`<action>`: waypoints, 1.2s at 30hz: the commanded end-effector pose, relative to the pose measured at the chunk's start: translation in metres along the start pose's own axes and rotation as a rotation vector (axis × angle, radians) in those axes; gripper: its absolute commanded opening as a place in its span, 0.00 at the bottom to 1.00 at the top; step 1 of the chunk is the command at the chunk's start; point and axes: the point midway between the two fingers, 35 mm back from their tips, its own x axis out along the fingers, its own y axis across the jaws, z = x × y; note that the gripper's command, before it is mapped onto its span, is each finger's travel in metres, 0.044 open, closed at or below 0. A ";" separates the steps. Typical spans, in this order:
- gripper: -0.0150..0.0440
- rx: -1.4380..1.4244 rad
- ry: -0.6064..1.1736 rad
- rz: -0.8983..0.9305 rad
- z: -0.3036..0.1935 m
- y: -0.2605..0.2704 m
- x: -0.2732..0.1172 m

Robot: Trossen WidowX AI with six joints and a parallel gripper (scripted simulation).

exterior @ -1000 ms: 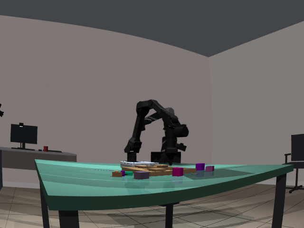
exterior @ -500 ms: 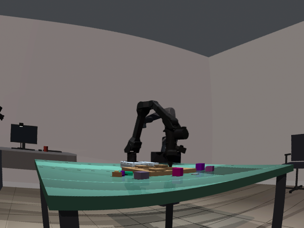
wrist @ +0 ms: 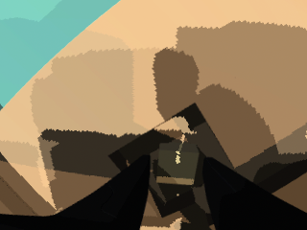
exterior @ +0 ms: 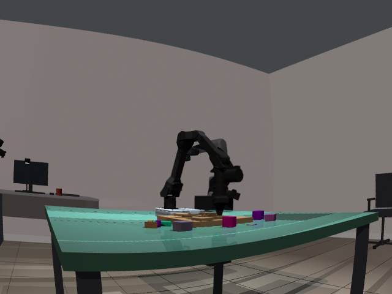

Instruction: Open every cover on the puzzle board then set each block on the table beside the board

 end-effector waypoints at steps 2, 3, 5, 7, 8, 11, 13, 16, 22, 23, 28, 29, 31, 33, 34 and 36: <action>0.46 0.000 -0.001 -0.001 0.000 0.000 0.000; 0.45 0.000 -0.001 -0.001 0.000 0.000 0.000; 0.43 0.000 -0.001 -0.001 0.000 0.000 0.000; 0.41 0.000 -0.001 -0.001 0.000 0.000 0.000; 0.40 0.000 -0.001 -0.001 0.000 0.000 0.000; 0.39 0.000 -0.001 -0.001 0.000 0.000 0.000; 0.39 0.000 -0.001 -0.001 0.000 0.000 -0.001; 0.39 0.000 -0.001 0.000 0.000 0.000 -0.005; 0.39 -0.001 -0.001 0.000 0.000 0.000 -0.013; 0.39 -0.001 -0.001 0.000 0.000 -0.001 -0.014; 0.39 -0.002 -0.002 0.000 0.000 -0.001 -0.020; 0.39 -0.002 -0.002 0.000 0.000 -0.001 -0.022; 0.39 -0.002 -0.002 0.000 0.000 -0.001 -0.024; 0.39 -0.002 -0.002 0.000 0.000 0.000 -0.027; 0.39 -0.002 -0.002 0.001 0.000 0.000 -0.028; 0.39 -0.002 -0.002 0.001 0.000 0.000 -0.031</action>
